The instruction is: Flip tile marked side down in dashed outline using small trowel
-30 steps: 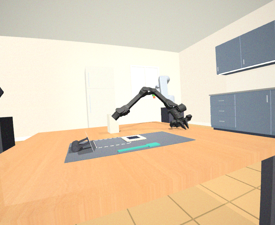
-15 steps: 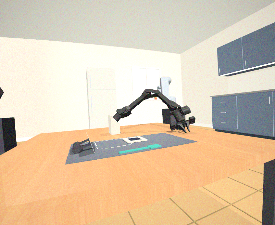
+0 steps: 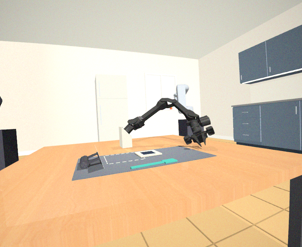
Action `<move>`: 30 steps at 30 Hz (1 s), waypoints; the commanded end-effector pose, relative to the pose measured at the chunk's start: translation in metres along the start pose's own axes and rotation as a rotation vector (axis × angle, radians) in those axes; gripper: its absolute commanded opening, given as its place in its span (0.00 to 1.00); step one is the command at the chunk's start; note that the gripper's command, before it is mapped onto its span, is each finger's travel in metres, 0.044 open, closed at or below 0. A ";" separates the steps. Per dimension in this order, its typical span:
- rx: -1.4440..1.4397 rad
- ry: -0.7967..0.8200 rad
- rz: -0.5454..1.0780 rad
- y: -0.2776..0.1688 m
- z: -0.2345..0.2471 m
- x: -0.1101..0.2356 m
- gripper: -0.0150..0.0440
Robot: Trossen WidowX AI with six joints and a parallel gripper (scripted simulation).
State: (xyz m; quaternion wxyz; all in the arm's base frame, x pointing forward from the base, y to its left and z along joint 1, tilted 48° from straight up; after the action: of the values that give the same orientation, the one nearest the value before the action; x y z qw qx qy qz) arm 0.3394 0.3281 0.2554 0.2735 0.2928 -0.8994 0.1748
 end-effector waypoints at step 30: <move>-0.737 0.367 0.155 -0.122 0.105 -0.081 0.42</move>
State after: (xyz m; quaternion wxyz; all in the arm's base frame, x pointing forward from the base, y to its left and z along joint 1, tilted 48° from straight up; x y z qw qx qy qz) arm 0.4225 0.2284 0.1556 0.4820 0.0918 -0.8688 -0.0662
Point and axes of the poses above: the point midway between the two fingers, 35 mm back from their tips, its own x axis back along the fingers, its own z axis across the jaws, y = z × x, the point moved 3 cm from there along x, back along the fingers, and after that the axes turned 13 degrees about x, right-handed, at the moved point
